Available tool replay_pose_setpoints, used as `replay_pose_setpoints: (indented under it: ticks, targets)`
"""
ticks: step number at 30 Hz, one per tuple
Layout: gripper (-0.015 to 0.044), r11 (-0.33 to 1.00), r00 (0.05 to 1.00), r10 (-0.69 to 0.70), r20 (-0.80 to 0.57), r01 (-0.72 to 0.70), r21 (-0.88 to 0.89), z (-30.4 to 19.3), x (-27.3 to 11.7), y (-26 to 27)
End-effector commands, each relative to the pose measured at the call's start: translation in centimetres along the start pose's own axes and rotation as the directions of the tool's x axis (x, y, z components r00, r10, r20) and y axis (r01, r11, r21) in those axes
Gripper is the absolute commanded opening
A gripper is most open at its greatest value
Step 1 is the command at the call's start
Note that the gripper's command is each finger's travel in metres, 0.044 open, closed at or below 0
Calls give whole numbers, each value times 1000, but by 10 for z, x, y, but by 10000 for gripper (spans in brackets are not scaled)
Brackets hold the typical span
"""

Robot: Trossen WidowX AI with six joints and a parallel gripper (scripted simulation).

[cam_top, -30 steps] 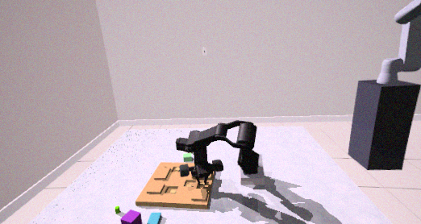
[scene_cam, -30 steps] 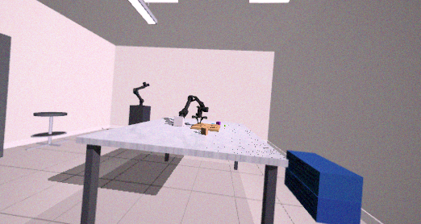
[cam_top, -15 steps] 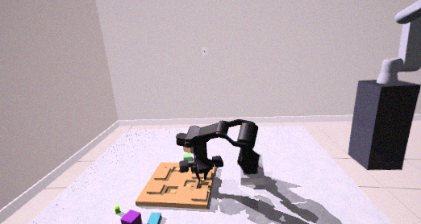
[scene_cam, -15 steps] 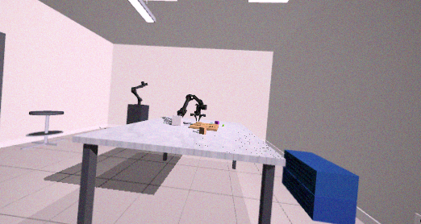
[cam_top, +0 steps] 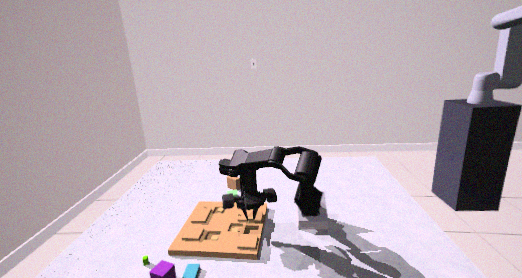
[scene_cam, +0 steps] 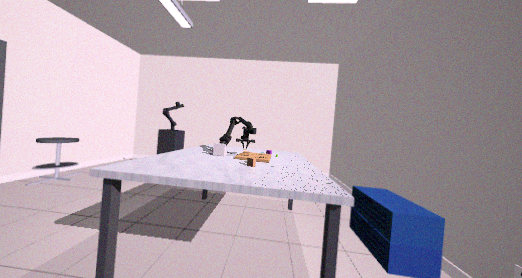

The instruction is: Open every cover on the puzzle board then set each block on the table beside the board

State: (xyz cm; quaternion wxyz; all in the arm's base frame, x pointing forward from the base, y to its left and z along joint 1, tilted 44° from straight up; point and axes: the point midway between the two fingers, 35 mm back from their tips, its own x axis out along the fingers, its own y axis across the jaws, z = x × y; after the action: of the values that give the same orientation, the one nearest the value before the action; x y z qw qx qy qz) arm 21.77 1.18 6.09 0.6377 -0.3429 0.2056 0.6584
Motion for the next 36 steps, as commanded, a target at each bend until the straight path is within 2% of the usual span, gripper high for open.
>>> replay_pose_setpoints:
  ticks: [1, 16, 36]
  targets:
    - [80, 1000, 1000, 3, -6, -3, -4, -1, -10, 0]
    - [80, 1000, 1000, 4, -5, -4, -4, 0, -46, 1]
    - [80, 1000, 999, 8, -34, -8, 0, 36, -50, -45]
